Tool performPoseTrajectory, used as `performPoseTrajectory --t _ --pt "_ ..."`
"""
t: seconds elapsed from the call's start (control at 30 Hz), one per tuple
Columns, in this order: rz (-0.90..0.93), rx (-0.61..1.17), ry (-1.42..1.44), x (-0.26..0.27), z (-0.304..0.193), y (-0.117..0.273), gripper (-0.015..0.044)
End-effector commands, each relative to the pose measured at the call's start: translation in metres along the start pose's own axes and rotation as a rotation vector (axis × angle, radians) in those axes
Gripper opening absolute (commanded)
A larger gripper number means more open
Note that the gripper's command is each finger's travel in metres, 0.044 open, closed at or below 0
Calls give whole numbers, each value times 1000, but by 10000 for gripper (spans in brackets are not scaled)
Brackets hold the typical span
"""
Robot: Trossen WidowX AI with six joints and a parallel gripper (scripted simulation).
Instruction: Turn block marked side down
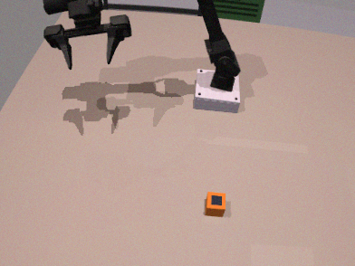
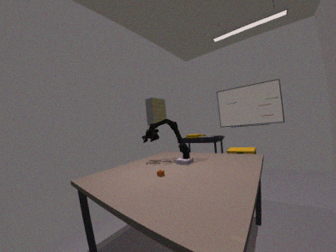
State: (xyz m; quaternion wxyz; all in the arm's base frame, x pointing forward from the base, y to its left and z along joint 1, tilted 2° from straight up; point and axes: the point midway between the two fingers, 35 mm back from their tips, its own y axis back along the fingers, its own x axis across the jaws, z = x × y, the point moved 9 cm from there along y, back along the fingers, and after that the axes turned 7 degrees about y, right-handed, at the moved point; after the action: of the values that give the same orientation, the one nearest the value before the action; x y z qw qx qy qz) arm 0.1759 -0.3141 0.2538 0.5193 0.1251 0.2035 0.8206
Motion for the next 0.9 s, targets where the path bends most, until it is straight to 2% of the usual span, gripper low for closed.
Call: performPoseTrajectory --t 0.0,0.23,0.43,0.63,0.87 --pt "8 6 -4 0 1 -3 426" --pt "233 282 -140 20 31 -101 440" --pt "309 579 -211 61 57 -185 440" --pt "250 846 -220 122 79 -255 440" --pt "49 1038 -166 214 98 -316 440"
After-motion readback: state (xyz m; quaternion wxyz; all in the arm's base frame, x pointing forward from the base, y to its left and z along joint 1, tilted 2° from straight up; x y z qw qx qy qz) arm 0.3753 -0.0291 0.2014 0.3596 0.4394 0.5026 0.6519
